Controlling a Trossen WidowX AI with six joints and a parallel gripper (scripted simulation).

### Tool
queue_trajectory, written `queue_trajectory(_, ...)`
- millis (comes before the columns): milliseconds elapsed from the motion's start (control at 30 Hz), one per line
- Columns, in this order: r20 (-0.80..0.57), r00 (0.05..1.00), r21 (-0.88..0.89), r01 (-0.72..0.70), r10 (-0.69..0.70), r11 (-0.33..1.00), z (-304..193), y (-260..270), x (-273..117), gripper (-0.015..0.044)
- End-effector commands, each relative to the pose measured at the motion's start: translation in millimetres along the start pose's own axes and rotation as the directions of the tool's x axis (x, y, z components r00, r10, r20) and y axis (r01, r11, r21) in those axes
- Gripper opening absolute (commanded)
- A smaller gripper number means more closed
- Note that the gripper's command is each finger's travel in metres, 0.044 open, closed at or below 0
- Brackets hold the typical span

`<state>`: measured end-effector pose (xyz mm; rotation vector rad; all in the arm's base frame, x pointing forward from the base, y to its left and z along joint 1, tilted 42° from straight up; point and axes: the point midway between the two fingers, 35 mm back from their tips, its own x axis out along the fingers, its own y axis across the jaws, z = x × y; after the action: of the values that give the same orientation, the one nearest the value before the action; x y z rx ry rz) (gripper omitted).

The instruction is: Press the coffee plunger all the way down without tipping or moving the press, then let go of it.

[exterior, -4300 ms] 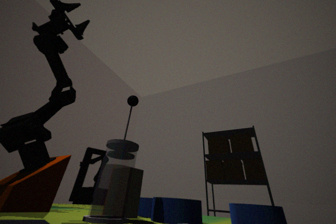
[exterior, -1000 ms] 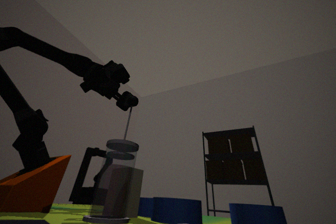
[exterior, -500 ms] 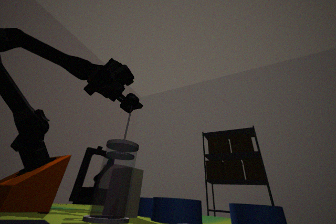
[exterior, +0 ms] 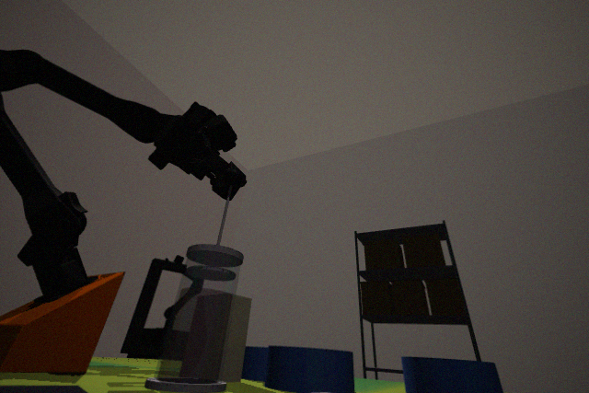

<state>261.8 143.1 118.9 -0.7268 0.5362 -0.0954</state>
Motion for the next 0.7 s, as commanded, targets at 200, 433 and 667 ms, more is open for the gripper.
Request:
queue_trajectory(200,-0.001,1.000,-0.007,-0.003,0.003,1.000,-0.8,0.8,0.3,0.0128)
queue_trajectory(433,-0.001,1.000,-0.007,-0.004,0.004,1.000,-2.0,1.1,1.4,0.0128)
queue_trajectory(667,-0.004,1.000,-0.006,-0.005,0.005,1.000,-9.7,3.0,8.3,0.0128)
